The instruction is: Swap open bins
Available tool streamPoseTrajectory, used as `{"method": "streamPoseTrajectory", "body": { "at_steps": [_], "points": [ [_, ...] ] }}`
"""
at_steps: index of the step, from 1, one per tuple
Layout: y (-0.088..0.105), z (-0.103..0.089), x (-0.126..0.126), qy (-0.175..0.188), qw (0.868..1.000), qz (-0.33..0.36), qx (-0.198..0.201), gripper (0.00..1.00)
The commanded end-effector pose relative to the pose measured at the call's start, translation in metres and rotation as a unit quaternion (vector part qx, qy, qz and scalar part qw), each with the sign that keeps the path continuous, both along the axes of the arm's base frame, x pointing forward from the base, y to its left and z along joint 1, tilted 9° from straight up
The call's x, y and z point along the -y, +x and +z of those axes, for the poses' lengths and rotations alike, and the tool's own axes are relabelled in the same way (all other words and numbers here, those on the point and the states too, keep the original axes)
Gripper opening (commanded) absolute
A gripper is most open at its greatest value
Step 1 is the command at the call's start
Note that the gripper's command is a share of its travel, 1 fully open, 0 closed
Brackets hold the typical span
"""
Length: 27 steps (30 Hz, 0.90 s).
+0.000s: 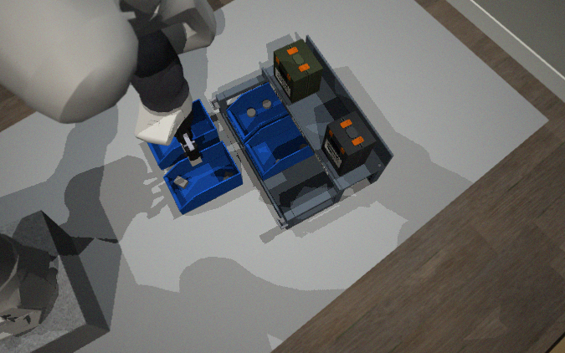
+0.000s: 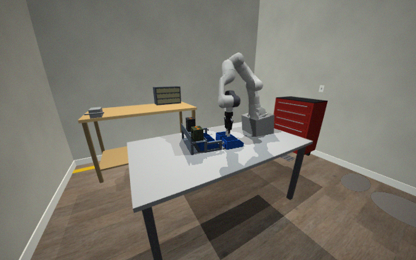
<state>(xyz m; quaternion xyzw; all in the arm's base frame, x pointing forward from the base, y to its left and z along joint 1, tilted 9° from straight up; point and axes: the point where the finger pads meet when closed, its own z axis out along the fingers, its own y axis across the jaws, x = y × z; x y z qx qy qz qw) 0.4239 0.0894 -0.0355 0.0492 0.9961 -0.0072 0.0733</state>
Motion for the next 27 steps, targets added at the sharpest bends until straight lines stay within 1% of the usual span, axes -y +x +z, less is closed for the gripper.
{"method": "streamPoseTrajectory", "body": {
  "at_steps": [1,8,18,27],
  "points": [
    [0.003,-0.007,-0.003,0.005,1.000,-0.008,0.003,0.15],
    [0.004,-0.015,-0.003,0.005,1.000,-0.008,0.003,0.15],
    [0.005,-0.020,-0.003,0.005,1.000,-0.008,0.003,0.15],
    [0.005,-0.021,-0.003,0.005,1.000,-0.008,0.003,0.15]
  ]
}}
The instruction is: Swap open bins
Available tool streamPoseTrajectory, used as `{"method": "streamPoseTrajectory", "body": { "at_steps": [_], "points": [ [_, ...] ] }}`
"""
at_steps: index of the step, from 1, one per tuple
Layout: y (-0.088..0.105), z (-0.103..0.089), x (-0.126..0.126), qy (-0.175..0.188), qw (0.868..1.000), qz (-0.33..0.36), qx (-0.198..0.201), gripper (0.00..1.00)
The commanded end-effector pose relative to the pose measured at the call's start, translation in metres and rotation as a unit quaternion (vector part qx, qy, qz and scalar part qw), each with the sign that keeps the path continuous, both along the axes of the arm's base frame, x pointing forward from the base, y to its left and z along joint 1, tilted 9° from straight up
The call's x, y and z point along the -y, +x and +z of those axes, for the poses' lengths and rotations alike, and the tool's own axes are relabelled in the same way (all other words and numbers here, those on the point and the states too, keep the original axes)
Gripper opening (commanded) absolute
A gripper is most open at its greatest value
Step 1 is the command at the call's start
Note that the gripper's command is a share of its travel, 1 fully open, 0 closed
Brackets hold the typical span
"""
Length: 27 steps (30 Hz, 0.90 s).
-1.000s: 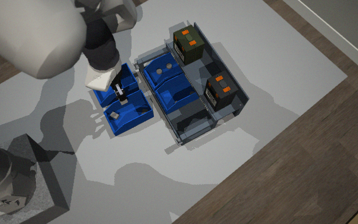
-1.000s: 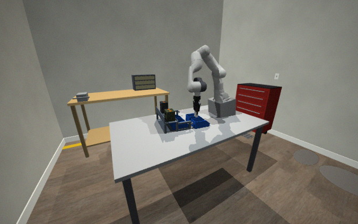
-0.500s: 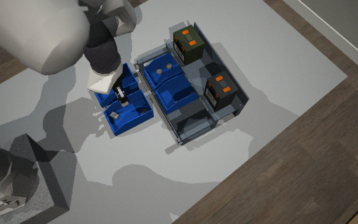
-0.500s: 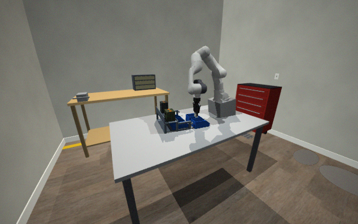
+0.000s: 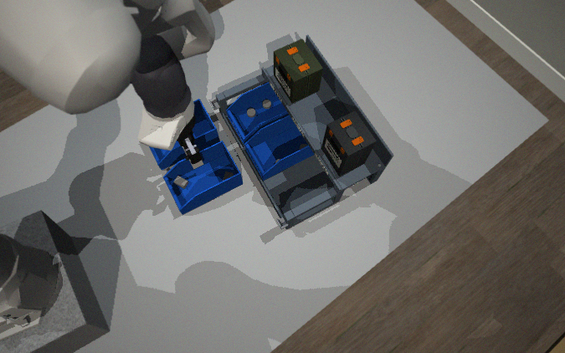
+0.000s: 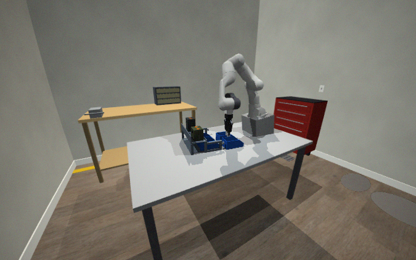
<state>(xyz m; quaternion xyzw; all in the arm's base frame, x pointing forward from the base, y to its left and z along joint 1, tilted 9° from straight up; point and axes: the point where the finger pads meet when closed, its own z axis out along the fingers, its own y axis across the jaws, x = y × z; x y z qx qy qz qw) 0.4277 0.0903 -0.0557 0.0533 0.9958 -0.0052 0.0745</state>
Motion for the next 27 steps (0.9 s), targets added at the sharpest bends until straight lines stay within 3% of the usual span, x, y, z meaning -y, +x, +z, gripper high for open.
{"method": "streamPoseTrajectory", "body": {
  "at_steps": [1,8,9,27],
  "points": [
    [0.0013,-0.0007,-0.0019,0.003,1.000,-0.004,0.002,0.15],
    [0.0013,-0.0007,-0.0019,0.003,1.000,-0.004,0.002,0.15],
    [0.0013,-0.0007,-0.0019,0.003,1.000,-0.004,0.002,0.00],
    [0.0013,-0.0007,-0.0019,0.003,1.000,-0.004,0.002,0.00]
  ]
}}
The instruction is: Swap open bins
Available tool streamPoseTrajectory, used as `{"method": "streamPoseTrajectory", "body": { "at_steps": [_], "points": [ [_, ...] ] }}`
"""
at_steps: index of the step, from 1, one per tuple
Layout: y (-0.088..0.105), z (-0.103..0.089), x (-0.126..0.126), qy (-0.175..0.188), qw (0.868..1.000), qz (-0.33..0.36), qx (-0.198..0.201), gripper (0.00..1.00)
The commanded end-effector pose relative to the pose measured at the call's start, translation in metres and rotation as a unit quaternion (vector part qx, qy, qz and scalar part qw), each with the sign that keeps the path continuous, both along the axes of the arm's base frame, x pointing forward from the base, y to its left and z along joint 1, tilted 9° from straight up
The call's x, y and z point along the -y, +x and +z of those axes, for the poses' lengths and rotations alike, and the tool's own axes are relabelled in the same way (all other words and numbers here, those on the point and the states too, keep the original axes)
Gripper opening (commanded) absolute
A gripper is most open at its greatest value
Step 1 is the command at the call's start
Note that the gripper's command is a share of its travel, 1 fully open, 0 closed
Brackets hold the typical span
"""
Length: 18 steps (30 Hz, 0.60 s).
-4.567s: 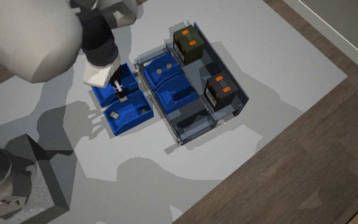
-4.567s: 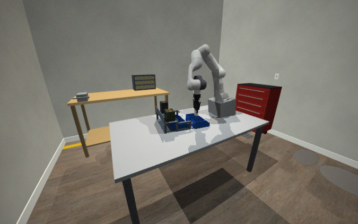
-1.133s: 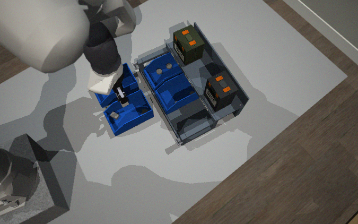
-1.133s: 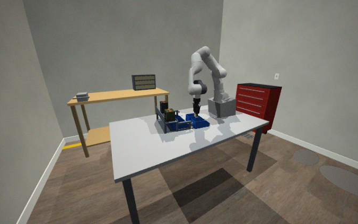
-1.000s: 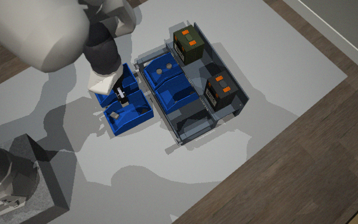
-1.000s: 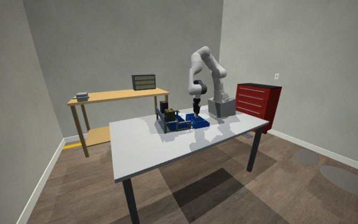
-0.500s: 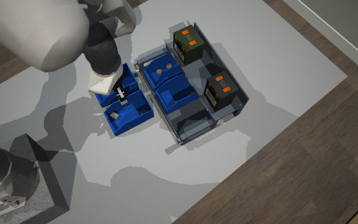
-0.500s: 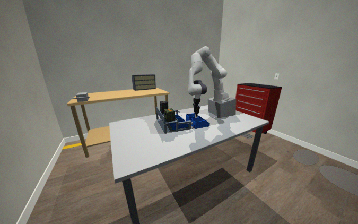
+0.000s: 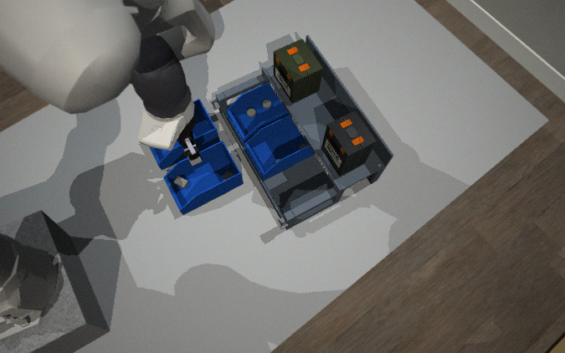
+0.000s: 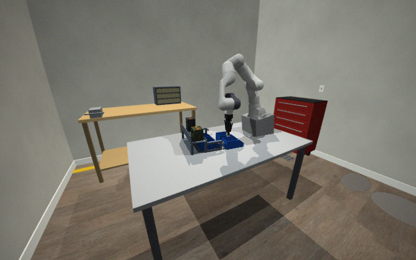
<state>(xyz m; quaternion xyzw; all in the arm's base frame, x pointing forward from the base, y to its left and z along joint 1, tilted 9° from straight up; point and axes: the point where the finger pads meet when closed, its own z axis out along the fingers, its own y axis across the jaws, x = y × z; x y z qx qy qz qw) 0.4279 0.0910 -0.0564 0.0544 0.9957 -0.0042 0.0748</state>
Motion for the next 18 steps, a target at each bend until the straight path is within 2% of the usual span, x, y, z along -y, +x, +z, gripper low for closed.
{"method": "streamPoseTrajectory", "body": {
  "at_steps": [1,18],
  "points": [
    [0.0010,-0.0001,-0.0013,0.002,1.000,-0.003,0.001,0.00],
    [0.0004,0.0041,-0.0013,0.002,1.000,-0.003,0.001,0.00]
  ]
}}
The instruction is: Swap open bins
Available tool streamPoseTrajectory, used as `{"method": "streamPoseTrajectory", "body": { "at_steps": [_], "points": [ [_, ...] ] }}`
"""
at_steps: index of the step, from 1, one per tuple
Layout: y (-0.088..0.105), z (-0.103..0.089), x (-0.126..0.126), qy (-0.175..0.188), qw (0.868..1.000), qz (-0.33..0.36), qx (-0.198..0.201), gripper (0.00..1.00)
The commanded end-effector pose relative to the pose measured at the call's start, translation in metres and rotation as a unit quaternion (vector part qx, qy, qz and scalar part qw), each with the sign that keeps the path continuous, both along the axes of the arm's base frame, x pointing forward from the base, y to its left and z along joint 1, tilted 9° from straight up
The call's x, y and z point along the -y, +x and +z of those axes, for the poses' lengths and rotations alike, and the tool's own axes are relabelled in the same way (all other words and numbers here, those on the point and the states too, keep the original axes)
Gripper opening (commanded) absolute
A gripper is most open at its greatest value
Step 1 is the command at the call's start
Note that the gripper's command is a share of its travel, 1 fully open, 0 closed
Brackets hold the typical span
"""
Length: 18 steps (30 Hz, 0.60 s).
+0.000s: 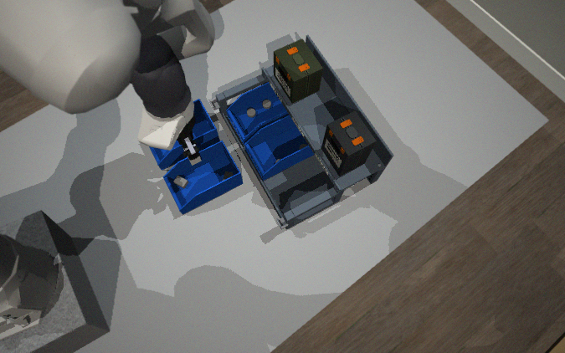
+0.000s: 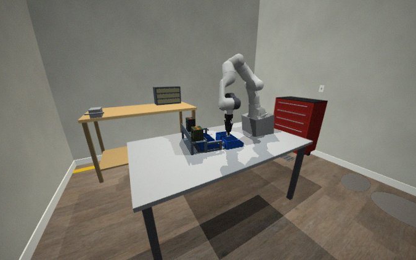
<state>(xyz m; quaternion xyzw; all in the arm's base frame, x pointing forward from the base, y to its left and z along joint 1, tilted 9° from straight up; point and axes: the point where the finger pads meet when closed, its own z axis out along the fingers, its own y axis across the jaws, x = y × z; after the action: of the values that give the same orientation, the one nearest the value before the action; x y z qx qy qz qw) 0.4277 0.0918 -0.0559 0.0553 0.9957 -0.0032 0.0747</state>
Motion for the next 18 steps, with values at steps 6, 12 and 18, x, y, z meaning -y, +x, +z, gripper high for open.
{"method": "streamPoseTrajectory", "body": {
  "at_steps": [6,12,18],
  "points": [
    [-0.001,0.013,-0.001,0.001,1.000,-0.002,0.001,0.00],
    [-0.003,0.030,-0.001,0.001,1.000,-0.002,0.001,0.00],
    [-0.004,0.037,-0.001,0.001,1.000,-0.002,0.001,0.00]
  ]
}}
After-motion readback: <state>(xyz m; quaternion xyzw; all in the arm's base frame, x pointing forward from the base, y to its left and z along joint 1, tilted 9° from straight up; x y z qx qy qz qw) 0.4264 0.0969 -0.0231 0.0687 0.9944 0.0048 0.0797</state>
